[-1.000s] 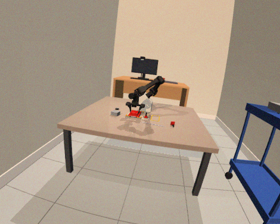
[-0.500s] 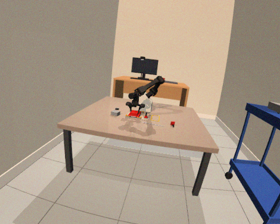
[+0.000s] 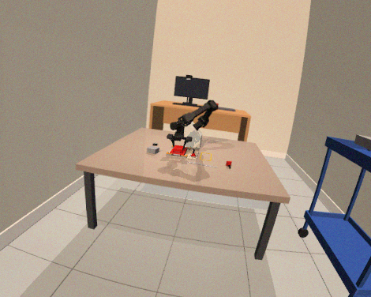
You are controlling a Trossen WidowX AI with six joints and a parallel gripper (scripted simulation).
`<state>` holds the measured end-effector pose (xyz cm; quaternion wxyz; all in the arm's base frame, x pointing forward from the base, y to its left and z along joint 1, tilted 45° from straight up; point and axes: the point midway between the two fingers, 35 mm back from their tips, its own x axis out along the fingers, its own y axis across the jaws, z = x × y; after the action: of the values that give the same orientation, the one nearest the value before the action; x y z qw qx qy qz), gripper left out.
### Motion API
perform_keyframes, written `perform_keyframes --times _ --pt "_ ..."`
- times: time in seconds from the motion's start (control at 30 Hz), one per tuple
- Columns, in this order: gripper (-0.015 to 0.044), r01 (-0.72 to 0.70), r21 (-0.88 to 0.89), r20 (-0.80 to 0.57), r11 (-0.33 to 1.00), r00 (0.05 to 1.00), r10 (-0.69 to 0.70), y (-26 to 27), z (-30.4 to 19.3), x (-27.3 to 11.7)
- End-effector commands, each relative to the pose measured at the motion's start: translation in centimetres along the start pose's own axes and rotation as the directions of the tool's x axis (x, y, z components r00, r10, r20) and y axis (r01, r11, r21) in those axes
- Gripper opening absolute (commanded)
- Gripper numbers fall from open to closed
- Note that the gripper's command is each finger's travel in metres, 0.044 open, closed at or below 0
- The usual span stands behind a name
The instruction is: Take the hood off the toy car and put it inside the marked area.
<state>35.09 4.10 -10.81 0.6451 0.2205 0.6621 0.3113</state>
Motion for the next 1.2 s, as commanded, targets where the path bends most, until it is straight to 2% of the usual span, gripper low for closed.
perform_keyframes --times 0.0,0.73,1.03,1.17 --pt "0.0 0.005 -0.002 0.001 1.0 1.0 -0.005 -0.1 0.0 -0.4" --pt "0.0 0.005 -0.001 0.001 1.0 1.0 -0.005 -0.1 0.0 -1.9" --pt "0.0 0.008 -0.001 0.0 1.0 1.0 -0.008 -0.2 0.0 -6.0" --pt "0.0 0.007 -0.001 0.0 1.0 1.0 -0.007 -0.2 0.0 -6.4"
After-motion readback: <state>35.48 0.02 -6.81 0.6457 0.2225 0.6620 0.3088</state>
